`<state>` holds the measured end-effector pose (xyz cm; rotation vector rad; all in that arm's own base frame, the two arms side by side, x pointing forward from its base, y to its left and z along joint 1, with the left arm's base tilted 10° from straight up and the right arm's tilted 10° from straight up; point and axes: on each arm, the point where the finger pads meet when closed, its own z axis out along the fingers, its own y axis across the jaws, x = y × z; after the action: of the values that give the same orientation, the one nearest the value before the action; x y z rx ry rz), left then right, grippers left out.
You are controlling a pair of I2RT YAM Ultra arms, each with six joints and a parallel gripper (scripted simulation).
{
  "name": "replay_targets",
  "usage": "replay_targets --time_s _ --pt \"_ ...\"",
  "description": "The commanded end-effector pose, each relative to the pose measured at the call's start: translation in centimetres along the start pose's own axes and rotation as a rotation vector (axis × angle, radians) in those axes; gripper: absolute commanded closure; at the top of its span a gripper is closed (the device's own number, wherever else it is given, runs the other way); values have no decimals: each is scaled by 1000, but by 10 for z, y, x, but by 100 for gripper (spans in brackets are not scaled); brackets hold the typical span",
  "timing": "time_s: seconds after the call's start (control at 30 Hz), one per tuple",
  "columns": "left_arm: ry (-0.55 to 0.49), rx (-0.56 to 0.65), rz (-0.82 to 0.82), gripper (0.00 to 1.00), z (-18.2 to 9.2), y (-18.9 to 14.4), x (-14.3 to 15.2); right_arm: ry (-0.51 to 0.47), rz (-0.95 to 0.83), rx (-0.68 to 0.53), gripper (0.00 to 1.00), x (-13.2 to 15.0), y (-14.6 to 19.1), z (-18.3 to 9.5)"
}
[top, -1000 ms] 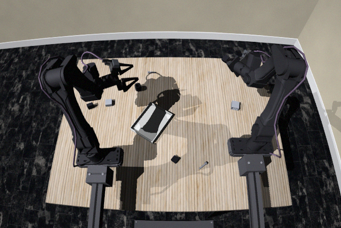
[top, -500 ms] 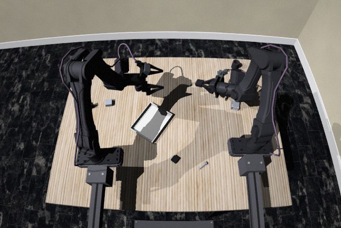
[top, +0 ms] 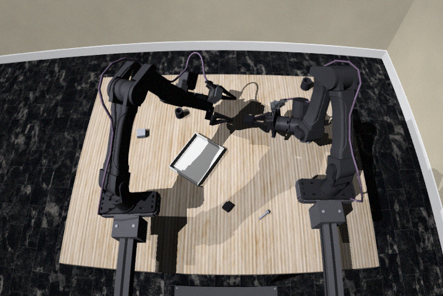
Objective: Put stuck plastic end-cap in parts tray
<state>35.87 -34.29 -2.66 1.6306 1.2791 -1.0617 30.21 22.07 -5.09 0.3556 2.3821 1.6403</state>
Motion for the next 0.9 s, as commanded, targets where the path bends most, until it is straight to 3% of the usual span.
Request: replay_targets --time_s 0.0,0.87 --pt "76 125 -17 0 21 -4 6 26 -63 -83 100 6 19 4" --pt "89 146 -14 0 23 -1 5 11 -84 -95 100 4 40 3"
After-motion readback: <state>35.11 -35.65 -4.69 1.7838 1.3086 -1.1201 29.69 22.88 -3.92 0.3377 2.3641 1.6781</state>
